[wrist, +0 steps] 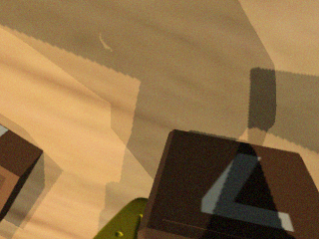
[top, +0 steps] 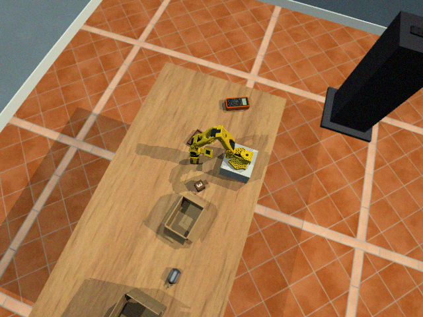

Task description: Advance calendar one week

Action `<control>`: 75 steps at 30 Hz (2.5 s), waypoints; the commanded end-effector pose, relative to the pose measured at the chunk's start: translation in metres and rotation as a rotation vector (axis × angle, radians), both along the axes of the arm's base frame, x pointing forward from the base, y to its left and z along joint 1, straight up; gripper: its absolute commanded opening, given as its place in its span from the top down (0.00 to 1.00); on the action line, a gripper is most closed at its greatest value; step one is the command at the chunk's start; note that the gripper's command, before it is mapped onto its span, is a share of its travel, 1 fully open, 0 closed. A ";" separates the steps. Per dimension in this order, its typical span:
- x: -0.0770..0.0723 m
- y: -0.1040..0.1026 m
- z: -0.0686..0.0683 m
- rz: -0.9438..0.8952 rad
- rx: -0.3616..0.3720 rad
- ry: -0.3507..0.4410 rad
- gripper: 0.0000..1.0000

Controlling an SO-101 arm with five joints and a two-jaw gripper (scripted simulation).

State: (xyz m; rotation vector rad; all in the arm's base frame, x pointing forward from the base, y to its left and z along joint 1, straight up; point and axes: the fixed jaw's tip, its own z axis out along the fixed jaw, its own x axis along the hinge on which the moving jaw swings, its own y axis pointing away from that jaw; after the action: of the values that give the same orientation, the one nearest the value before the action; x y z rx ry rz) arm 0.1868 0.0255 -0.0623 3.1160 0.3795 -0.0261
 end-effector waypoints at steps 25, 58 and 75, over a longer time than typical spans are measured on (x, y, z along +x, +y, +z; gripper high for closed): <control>-0.001 0.002 -0.011 -0.003 0.001 0.002 1.00; -0.001 0.002 -0.011 -0.003 0.001 0.002 0.70; -0.001 0.002 -0.011 -0.003 0.001 0.002 0.64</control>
State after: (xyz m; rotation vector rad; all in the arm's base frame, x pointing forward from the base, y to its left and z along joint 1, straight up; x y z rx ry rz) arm 0.1832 0.0250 -0.0723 3.1152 0.3800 -0.0454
